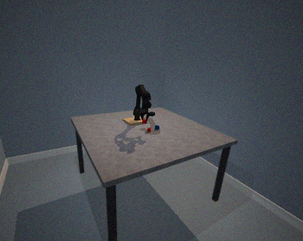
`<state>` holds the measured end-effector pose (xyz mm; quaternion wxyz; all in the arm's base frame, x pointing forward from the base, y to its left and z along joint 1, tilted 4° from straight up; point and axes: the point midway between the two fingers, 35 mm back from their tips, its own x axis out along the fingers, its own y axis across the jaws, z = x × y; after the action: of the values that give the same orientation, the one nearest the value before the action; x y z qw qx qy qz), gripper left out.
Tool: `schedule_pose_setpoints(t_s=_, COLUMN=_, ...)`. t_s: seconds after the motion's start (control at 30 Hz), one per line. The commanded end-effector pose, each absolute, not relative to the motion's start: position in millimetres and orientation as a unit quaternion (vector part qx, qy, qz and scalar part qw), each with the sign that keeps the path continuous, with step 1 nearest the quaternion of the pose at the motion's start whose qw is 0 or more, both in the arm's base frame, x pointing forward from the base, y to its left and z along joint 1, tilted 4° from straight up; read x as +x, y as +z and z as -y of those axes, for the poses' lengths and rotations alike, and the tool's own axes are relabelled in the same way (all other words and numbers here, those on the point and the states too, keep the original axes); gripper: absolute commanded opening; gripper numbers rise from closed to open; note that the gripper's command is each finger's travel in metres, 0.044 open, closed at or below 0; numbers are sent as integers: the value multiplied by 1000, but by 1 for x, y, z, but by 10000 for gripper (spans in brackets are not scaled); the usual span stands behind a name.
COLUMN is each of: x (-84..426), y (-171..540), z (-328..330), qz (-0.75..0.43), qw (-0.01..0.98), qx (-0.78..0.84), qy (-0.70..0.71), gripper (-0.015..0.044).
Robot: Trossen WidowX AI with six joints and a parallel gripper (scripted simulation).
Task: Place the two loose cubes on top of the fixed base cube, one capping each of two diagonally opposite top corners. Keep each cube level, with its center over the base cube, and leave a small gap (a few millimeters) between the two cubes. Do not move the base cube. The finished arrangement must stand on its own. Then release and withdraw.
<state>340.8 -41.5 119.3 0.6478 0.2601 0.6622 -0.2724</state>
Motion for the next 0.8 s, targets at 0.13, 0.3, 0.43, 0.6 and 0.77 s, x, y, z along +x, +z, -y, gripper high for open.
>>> schedule_pose_setpoints(t_s=0.13, x=341, y=114, z=15, qz=-686, qw=668, qx=202, qy=-207, gripper=105)
schedule_pose_setpoints(t_s=0.3, x=340, y=111, z=-2, qz=-696, qw=679, qx=164, qy=-166, gripper=105)
schedule_pose_setpoints(t_s=0.43, x=339, y=109, z=-15, qz=-703, qw=686, qx=133, qy=-133, gripper=105)
schedule_pose_setpoints(t_s=0.6, x=336, y=106, z=-31, qz=-710, qw=692, qx=94, qy=-91, gripper=105)
schedule_pose_setpoints(t_s=0.77, x=333, y=104, z=-47, qz=-714, qw=696, qx=55, qy=-49, gripper=105)
